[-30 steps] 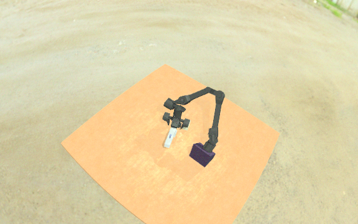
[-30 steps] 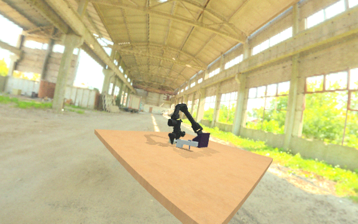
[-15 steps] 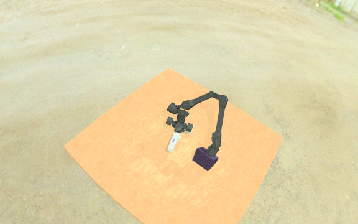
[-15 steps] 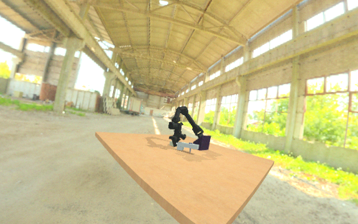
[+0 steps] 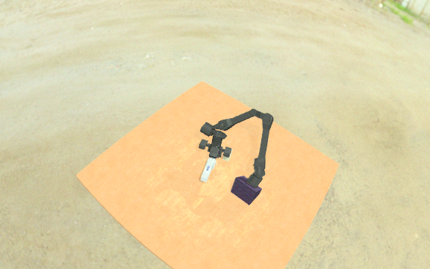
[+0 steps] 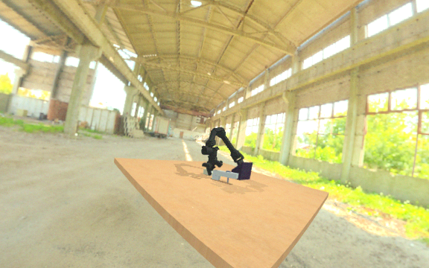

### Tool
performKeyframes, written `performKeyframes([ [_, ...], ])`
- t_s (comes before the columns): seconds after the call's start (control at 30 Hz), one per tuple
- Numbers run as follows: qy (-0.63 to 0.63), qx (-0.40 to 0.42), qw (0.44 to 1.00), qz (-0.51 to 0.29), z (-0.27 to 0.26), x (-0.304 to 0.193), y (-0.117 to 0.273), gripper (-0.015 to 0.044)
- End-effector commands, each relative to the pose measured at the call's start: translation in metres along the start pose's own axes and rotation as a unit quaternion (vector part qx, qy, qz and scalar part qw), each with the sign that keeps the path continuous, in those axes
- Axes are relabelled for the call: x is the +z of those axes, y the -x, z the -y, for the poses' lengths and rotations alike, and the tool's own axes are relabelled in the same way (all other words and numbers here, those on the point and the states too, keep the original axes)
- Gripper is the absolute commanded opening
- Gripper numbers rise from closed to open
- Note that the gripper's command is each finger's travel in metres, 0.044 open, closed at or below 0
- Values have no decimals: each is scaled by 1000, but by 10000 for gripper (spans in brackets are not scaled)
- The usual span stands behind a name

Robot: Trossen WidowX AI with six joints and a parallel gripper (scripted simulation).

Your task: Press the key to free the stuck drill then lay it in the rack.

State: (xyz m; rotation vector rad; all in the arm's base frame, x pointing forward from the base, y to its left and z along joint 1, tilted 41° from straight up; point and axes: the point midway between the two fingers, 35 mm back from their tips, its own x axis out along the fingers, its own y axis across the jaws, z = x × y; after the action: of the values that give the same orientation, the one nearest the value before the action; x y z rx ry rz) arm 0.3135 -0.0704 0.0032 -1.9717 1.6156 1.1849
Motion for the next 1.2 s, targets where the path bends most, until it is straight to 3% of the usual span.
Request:
performKeyframes([
  [0.0,2,0,1000,-3,0,-5,0,0],
  [0.83,2,0,1000,-4,1,-41,-1,0],
  [1.17,-1,1,1000,-1,0,-37,-2,263],
])
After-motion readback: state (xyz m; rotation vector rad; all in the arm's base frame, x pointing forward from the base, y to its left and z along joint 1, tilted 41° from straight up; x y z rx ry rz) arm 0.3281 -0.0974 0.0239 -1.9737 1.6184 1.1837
